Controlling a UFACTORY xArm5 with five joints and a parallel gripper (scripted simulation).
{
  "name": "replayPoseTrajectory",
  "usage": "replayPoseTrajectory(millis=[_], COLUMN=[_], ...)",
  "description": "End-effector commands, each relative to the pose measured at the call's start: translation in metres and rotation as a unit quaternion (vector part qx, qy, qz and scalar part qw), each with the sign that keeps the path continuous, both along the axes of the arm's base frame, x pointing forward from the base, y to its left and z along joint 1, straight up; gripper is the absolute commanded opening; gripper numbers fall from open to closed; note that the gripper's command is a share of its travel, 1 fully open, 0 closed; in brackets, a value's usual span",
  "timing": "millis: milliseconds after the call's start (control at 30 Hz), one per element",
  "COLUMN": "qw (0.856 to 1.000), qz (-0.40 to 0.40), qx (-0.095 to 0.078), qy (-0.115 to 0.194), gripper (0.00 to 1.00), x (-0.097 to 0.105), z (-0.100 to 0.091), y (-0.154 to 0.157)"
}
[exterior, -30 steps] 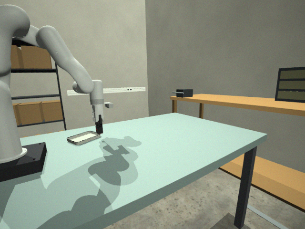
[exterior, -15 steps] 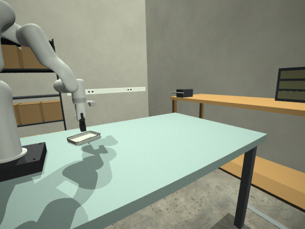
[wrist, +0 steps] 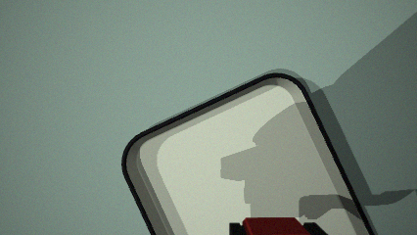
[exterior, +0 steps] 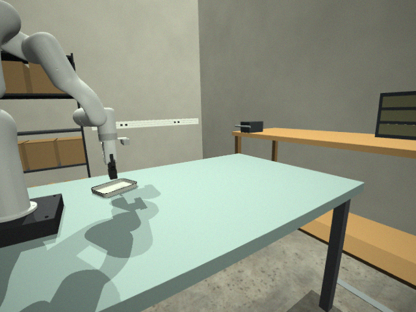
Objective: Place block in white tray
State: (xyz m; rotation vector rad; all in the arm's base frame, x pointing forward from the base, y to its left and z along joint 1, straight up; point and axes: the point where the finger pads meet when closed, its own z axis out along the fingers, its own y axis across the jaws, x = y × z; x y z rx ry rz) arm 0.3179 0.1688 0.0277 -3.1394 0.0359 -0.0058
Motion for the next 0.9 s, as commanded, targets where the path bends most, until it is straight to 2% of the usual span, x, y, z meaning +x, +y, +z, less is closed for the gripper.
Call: replayPoseTrajectory(millis=[0, 867], qw=[1.000, 1.000], qz=[0.000, 0.000], qx=[0.001, 0.001], qy=[-0.001, -0.001], gripper=[0.00, 0.00], x=[0.001, 0.001], z=[-0.001, -0.042], y=[0.001, 0.002])
